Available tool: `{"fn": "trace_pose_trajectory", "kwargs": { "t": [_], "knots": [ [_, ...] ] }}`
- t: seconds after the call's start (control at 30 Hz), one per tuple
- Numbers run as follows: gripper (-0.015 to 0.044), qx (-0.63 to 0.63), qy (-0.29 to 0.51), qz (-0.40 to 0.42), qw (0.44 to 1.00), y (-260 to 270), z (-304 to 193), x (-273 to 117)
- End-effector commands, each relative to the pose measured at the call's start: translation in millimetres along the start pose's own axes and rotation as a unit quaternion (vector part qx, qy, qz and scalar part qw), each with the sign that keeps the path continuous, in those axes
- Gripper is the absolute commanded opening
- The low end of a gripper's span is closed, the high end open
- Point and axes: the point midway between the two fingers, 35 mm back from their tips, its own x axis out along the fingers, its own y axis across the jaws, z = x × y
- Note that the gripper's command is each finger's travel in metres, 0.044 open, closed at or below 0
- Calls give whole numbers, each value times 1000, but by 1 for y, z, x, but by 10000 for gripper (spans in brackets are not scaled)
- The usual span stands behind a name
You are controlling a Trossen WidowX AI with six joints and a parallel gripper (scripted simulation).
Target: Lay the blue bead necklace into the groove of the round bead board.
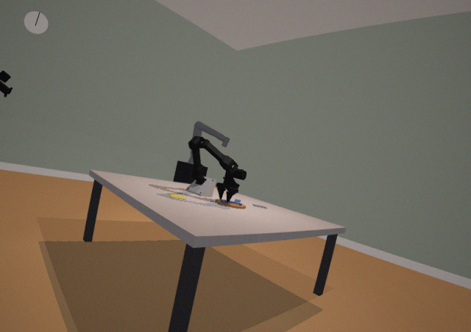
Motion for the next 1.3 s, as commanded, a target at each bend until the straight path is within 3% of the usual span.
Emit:
{"fn": "trace_pose_trajectory", "kwargs": {
  "t": [0.0, 0.2, 0.43, 0.6, 1.27],
  "knots": [
    [440, 1, 2, 0, 1000, 0, -1, 0],
    [440, 1, 2, 0, 1000, 0, -1, 0],
    [256, 54, 1, 0, 999, 2, 10, -31],
    [125, 55, 1, 0, 998, 3, 10, -31],
    [120, 56, 0, -2, 998, 1, 10, -7]
  ]
}}
